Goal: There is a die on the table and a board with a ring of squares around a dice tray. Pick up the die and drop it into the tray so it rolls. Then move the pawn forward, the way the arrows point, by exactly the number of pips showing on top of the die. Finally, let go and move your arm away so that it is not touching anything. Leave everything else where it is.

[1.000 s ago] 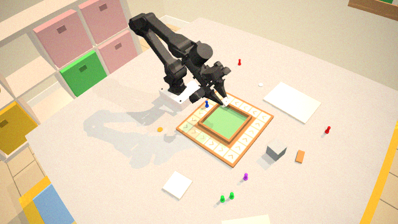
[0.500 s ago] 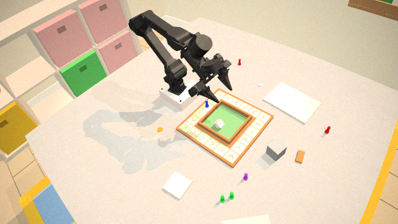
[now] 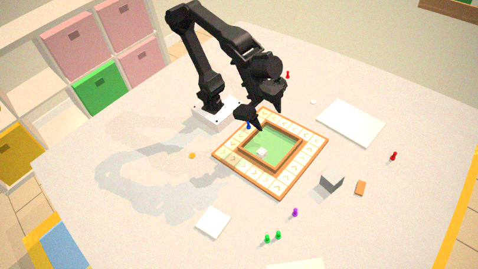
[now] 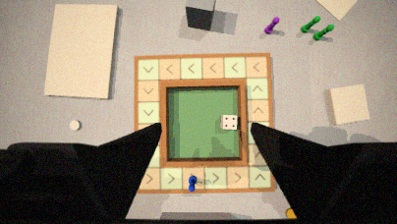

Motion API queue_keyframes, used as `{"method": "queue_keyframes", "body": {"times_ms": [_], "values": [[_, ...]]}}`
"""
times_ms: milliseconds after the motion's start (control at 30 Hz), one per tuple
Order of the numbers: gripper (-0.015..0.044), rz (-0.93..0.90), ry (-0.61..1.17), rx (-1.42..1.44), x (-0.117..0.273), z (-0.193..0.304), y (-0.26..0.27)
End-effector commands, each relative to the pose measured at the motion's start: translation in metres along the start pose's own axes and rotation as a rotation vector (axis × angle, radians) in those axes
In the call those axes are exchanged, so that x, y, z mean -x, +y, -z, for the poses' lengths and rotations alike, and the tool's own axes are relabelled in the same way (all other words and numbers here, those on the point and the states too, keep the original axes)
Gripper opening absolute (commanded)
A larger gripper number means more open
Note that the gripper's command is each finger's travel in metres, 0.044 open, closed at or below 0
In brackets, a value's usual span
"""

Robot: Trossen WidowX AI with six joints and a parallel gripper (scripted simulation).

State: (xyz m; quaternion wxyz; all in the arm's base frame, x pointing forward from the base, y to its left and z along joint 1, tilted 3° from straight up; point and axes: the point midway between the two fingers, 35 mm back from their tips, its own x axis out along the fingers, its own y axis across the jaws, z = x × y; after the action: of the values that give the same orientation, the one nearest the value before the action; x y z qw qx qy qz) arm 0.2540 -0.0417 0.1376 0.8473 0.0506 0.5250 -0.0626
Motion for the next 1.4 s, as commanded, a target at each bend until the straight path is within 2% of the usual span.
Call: {"method": "queue_keyframes", "body": {"times_ms": [0,133,233,300,400,600,700,1033,1367], "values": [[0.0440,0.006,0.211,0.003,-0.016,0.001,-0.001],[0.0440,0.007,0.358,0.004,-0.026,0.002,-0.001],[0.0440,0.007,0.365,0.004,-0.027,0.002,-0.001],[0.0440,0.001,0.306,-0.001,-0.023,0.002,0.000],[0.0361,0.014,0.321,-0.089,-0.019,0.020,0.006],[0.0204,0.093,0.378,-0.467,-0.010,0.104,0.022],[0.0200,0.116,0.388,-0.553,-0.011,0.122,0.022],[0.0200,0.116,0.388,-0.553,-0.011,0.120,0.021],[0.0200,0.116,0.388,-0.553,-0.029,0.127,0.021]]}}
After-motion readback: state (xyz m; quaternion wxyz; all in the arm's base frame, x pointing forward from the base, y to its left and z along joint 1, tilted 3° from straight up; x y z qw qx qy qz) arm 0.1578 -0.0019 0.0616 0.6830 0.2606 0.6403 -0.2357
